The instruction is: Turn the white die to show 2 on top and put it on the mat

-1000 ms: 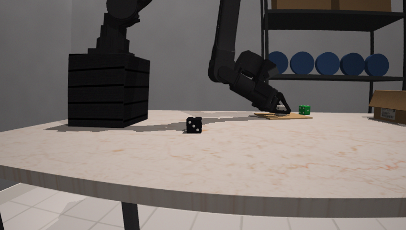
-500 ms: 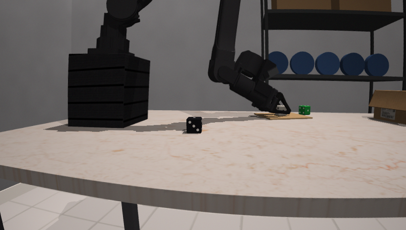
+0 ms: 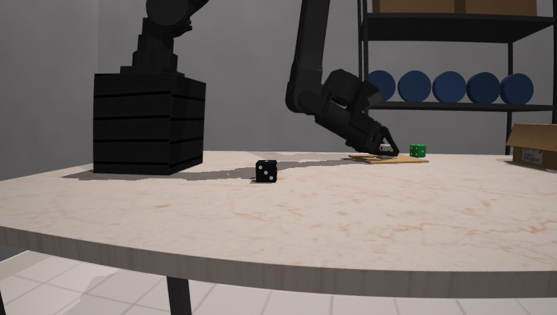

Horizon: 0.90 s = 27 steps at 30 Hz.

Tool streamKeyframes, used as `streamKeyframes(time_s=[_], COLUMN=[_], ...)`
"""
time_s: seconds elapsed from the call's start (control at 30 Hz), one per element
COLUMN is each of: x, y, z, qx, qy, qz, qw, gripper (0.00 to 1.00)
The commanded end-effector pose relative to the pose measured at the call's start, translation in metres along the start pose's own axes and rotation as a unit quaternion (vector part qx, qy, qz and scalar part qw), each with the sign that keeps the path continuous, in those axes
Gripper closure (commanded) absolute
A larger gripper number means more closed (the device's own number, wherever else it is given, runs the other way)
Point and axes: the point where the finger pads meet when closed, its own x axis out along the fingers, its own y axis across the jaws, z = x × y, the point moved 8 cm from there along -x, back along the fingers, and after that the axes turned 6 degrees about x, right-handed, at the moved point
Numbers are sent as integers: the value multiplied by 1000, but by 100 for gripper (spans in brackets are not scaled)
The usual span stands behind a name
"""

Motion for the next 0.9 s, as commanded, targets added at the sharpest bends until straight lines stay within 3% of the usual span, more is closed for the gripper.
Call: streamKeyframes(time_s=[0.0, 0.37, 0.43, 0.53, 0.87], x=[4, 3, -4, -11, -40], y=[-7, -7, -7, -6, -5], z=[-2, -2, -5, 13, 12], qx=[-1, -1, -1, -1, 0], qy=[-7, -8, -3, -21, -20], qz=[-4, -4, -4, -3, -4], qw=[1000, 1000, 1000, 1000, 1000], gripper=[55, 55, 55, 55, 55])
